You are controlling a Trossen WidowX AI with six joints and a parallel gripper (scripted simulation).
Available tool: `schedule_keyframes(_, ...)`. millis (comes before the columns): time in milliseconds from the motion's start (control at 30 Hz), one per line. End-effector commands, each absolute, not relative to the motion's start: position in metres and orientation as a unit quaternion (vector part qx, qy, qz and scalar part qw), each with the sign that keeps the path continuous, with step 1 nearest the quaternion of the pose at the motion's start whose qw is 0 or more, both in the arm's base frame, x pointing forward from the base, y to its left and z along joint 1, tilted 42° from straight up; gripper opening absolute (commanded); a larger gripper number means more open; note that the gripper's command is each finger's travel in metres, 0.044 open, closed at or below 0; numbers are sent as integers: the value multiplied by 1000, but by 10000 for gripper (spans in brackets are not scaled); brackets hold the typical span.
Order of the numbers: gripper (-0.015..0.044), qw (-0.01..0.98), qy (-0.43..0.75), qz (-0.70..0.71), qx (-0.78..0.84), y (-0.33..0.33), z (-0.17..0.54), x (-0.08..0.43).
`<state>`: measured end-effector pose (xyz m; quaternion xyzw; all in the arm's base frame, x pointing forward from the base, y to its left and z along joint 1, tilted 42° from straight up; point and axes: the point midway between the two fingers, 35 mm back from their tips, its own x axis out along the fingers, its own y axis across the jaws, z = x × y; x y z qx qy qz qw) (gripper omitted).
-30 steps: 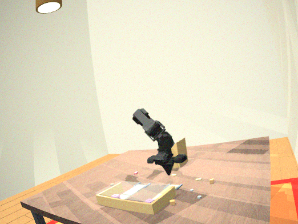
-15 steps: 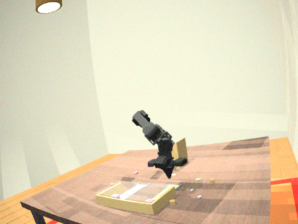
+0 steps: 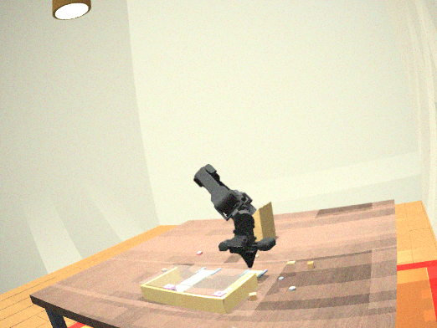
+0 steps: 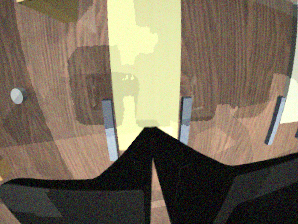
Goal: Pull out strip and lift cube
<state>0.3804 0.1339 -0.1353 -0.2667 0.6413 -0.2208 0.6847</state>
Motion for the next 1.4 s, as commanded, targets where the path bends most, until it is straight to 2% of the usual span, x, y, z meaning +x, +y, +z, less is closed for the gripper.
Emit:
schedule_keyframes(0, 0, 679, 644, -222, -274, 126, -144, 377)
schedule_keyframes(1367, 0, 679, 643, -222, -274, 114, -158, 377)
